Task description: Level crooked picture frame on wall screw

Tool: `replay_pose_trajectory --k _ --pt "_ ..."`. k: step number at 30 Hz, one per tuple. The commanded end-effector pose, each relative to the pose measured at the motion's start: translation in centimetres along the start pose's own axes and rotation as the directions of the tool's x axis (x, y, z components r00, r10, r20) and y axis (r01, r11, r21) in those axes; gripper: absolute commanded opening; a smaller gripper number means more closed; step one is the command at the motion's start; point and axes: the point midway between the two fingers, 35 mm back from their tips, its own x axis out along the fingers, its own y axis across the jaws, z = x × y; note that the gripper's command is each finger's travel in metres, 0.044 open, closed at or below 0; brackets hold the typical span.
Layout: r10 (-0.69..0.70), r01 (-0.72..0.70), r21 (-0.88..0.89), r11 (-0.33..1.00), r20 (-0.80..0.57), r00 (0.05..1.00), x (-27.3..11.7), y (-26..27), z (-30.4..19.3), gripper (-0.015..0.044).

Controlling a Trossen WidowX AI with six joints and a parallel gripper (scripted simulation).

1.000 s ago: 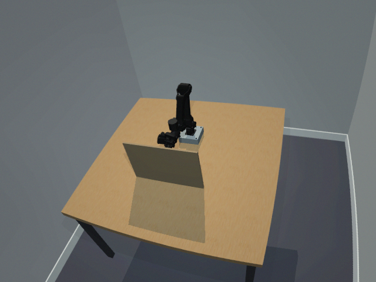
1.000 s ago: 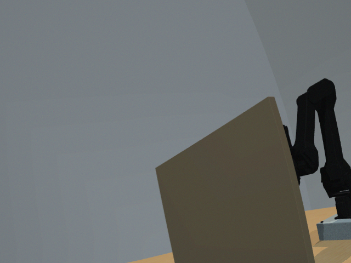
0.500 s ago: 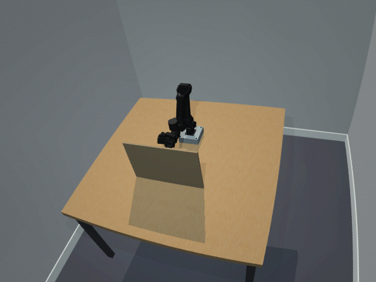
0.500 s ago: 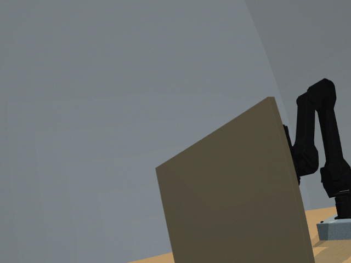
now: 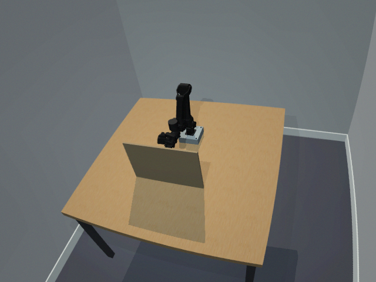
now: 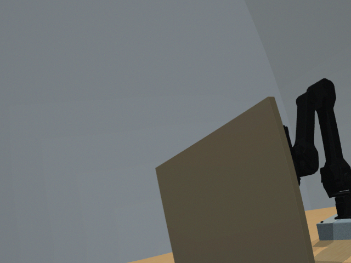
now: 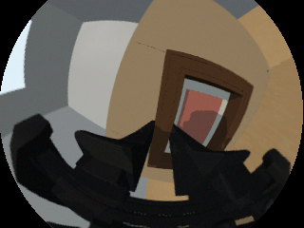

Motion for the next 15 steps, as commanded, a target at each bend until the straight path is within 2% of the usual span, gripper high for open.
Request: replay_pose_trajectory --k 1,15 --pt "0.006 -0.006 0.005 1.000 -0.002 1.000 0.01 -0.01 0.00 0.0000" --pt "0.006 -0.006 0.004 1.000 -0.002 1.000 0.01 -0.47 0.06 0.0000"
